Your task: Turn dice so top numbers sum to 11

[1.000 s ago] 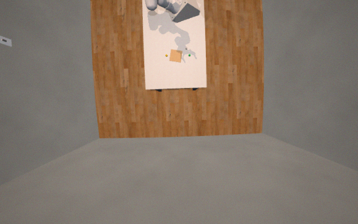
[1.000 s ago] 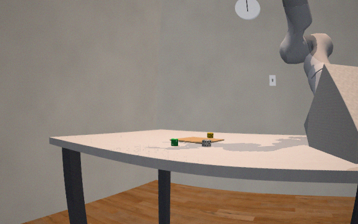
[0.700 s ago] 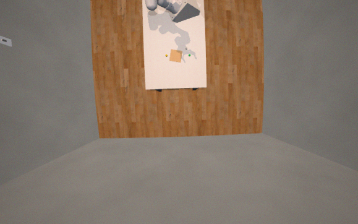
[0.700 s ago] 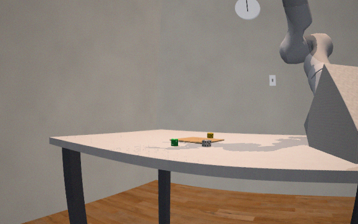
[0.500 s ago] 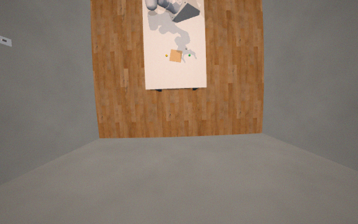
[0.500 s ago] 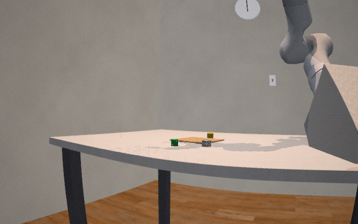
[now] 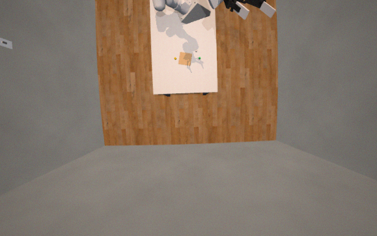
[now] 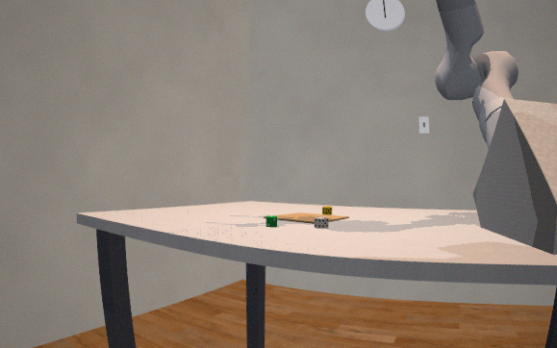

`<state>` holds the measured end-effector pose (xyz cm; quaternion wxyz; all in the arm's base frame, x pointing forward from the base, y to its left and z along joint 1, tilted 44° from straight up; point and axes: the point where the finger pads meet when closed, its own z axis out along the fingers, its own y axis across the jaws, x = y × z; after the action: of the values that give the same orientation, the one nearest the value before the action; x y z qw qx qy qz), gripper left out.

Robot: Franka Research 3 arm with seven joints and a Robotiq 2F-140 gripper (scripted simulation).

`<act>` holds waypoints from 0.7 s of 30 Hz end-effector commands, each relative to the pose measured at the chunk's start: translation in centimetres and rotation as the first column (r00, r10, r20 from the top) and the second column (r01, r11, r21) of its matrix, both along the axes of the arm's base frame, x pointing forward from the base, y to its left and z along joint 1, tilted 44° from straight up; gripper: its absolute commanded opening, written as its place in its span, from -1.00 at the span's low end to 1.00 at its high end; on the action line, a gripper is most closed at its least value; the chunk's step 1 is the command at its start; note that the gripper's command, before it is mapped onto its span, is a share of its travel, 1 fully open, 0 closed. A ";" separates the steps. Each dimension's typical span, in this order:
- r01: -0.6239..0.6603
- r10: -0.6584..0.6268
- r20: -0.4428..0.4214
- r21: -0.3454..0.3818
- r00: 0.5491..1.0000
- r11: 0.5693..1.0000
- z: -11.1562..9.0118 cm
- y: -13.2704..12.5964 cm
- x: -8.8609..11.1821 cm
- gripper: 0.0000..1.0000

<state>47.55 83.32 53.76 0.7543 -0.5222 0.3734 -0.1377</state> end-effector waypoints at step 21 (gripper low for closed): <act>0.493 -0.403 -0.337 0.246 0.851 0.835 -1.4 -26.7 18.6 1.00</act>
<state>66.09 58.88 52.59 0.7208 -0.3269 0.5858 -0.1744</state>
